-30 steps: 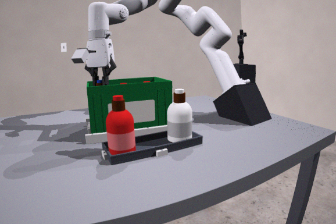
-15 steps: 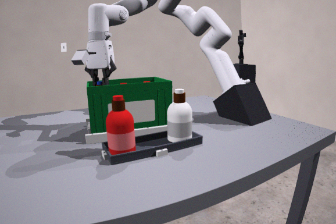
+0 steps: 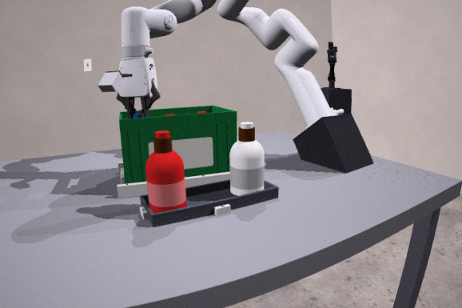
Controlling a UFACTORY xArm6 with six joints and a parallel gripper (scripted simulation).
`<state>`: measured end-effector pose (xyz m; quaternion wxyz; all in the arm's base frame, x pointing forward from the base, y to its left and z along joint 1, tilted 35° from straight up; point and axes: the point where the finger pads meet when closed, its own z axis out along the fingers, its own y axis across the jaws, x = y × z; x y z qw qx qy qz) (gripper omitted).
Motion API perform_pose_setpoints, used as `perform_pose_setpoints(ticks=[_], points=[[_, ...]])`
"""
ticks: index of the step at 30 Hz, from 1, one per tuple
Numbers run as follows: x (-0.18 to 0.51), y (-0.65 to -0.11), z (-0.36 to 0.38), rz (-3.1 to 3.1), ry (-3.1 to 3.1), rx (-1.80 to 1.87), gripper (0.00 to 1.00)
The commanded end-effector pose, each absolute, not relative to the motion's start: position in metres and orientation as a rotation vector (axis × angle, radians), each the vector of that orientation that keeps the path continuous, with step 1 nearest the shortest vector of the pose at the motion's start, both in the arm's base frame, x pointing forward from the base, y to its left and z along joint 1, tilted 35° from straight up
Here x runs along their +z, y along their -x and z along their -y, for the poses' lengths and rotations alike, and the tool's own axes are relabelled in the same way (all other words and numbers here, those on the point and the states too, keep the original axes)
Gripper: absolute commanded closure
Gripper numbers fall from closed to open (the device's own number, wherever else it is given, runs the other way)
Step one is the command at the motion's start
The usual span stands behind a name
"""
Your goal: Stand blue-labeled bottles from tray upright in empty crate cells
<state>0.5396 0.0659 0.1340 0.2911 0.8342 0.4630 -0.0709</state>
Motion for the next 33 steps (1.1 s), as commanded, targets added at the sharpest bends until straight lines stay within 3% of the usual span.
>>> perform_pose_setpoints(ticks=[1, 33], points=[[0.1347, -0.5409, -0.0663, -1.235, -2.224, -0.183, 1.0], [0.132, -0.5414, -0.0645, -1.235, -2.224, -0.183, 1.0]])
